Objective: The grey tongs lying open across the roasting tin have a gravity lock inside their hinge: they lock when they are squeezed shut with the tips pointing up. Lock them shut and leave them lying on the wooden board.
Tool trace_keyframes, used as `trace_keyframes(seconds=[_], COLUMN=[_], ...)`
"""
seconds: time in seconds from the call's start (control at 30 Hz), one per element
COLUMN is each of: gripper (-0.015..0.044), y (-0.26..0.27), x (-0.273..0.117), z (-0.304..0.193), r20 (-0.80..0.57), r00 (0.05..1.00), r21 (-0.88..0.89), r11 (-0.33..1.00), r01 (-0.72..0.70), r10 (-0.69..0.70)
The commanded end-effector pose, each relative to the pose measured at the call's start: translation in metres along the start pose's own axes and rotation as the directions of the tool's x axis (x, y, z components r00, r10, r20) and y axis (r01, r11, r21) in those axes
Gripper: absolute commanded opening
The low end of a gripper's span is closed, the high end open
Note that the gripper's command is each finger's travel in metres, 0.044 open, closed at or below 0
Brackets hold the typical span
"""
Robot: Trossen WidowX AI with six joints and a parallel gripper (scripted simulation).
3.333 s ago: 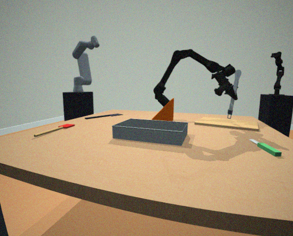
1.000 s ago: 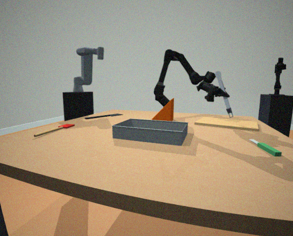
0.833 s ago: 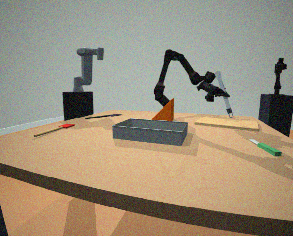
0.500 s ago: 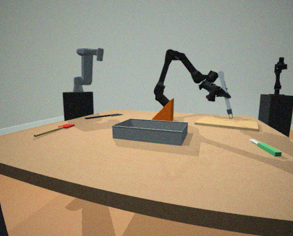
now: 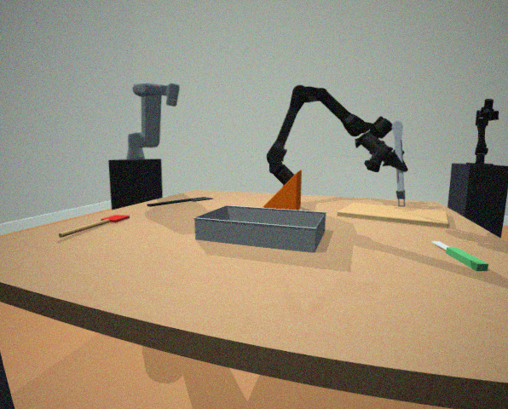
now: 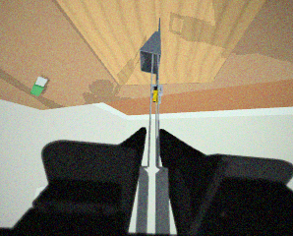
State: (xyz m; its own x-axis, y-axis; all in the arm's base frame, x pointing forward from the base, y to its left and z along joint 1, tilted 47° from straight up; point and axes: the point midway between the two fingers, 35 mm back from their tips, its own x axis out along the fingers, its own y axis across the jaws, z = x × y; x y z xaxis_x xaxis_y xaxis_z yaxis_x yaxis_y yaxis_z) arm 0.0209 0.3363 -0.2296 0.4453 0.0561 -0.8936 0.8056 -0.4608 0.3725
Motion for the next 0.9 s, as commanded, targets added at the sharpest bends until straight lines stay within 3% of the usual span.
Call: trace_keyframes(seconds=[0.0, 0.87], gripper=[-0.015, -0.015], y=[-0.004, -0.001], x=[0.0, 0.017], z=[-0.009, -0.016], r20=[0.014, 0.379], r00=[1.0, 0.925], r21=[0.024, 0.044], r11=[1.0, 0.999], r01=[0.011, -0.026], r10=[-0.011, 0.007])
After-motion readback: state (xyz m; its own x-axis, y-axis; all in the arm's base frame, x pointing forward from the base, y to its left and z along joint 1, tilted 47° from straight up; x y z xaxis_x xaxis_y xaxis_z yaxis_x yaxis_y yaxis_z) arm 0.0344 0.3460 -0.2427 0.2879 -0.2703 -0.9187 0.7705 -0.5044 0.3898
